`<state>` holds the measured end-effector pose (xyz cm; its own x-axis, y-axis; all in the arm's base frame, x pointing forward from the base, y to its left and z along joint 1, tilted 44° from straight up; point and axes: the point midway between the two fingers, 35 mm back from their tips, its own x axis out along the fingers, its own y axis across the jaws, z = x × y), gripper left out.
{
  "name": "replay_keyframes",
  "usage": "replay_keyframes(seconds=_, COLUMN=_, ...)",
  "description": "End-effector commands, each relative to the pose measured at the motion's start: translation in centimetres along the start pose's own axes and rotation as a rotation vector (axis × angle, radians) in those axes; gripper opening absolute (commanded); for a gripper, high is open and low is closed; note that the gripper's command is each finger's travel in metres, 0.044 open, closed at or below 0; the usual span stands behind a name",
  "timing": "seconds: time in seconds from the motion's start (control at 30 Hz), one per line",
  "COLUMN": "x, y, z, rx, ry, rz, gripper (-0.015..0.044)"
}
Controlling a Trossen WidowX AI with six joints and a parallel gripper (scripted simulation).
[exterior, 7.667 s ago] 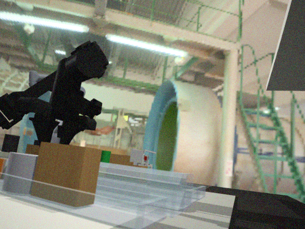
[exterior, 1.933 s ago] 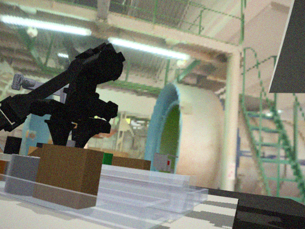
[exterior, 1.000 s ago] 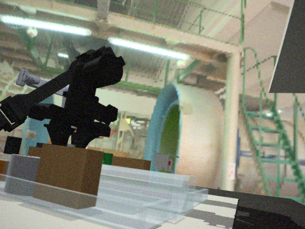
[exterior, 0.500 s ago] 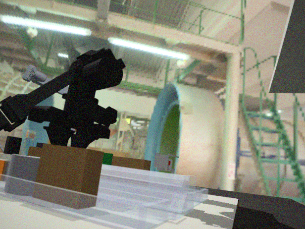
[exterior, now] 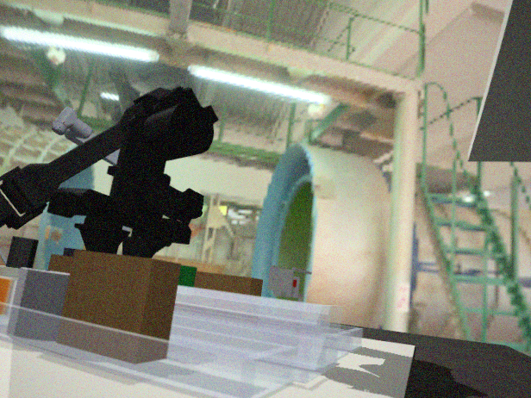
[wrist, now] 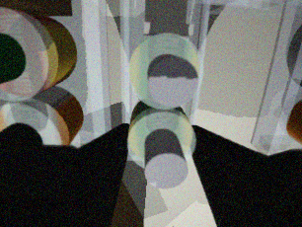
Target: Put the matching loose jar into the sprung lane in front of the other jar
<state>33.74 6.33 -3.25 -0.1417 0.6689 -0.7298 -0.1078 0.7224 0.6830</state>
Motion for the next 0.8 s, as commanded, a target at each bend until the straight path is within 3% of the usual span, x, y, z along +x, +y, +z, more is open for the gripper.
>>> replay_keyframes(seconds=0.0, x=0.1, y=0.14, z=0.41, rx=-0.009, ry=-0.015, rz=0.007, gripper=0.0)
replay_keyframes(seconds=0.77, x=0.54, y=0.07, z=0.14, rx=-0.009, ry=-0.015, rz=0.007, gripper=0.0)
